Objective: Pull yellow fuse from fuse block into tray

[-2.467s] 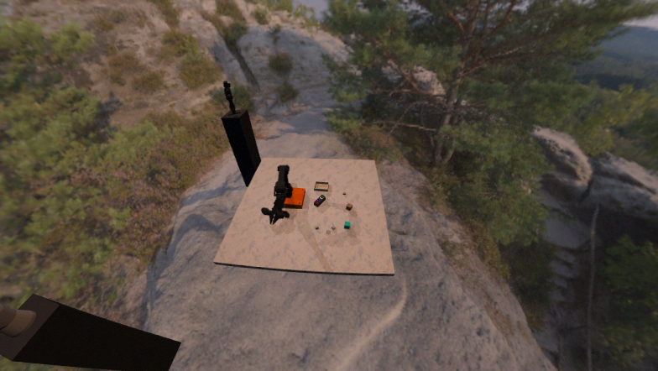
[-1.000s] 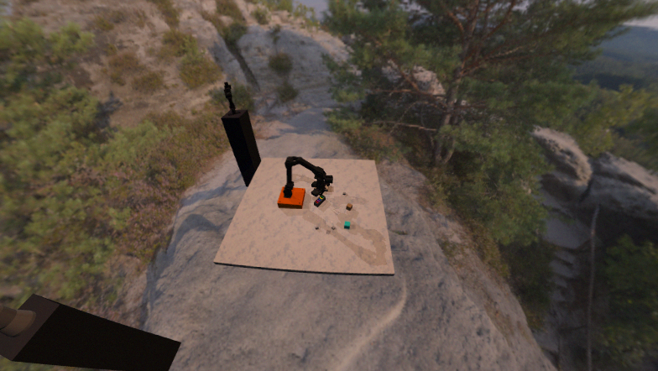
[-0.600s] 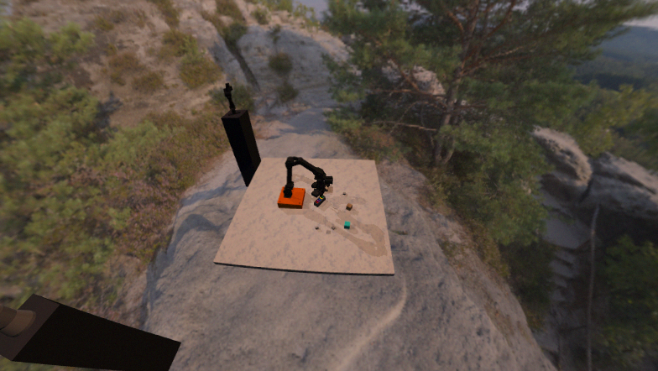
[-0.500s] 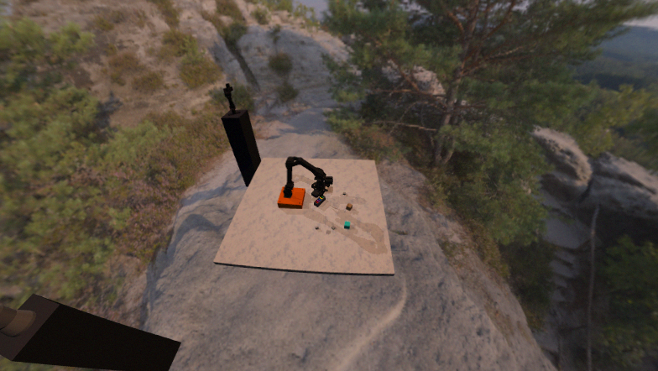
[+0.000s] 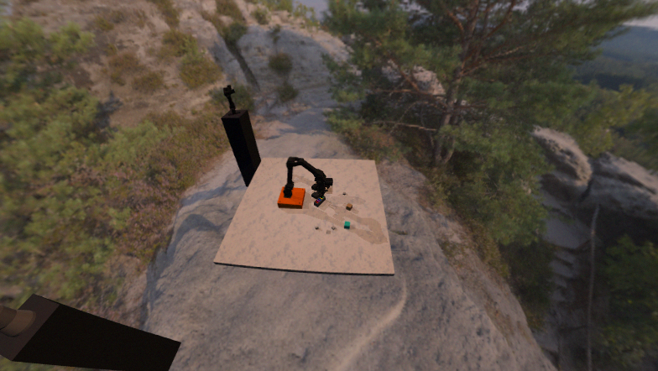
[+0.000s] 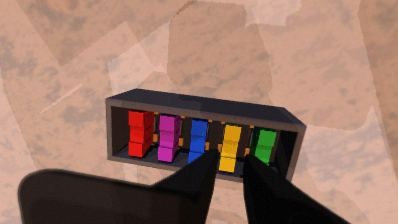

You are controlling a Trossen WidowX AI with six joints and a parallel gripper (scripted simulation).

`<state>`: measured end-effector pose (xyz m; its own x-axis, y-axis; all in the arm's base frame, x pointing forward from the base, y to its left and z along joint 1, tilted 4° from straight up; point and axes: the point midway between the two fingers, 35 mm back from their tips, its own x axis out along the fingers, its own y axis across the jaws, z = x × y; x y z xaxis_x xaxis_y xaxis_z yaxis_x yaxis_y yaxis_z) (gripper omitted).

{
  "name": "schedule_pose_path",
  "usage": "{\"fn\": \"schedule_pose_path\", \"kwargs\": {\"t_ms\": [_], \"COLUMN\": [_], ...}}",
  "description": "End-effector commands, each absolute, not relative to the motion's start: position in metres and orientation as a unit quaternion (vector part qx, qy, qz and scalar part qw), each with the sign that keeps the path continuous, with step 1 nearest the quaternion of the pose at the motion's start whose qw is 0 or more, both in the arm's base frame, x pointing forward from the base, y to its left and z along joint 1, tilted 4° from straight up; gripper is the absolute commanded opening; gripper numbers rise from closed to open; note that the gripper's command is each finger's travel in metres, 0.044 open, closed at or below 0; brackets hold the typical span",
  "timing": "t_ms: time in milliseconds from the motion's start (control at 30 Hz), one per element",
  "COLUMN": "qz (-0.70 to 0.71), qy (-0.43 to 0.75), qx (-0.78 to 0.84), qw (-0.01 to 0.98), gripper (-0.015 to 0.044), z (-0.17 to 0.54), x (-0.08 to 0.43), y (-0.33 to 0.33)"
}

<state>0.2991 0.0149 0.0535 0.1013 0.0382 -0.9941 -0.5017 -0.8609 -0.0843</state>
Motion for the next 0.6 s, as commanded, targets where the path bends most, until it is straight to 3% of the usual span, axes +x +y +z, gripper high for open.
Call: {"fn": "schedule_pose_path", "kwargs": {"t_ms": [0,567], "qz": [0.652,0.652], "qy": [0.161,0.161], "qx": [-0.711,-0.711], "qw": [0.207,0.207], "gripper": [0.0071,0.0071], "z": [0.0493,0.0424], "x": [0.298,0.2986], "y": [0.0152,0.0155]}}
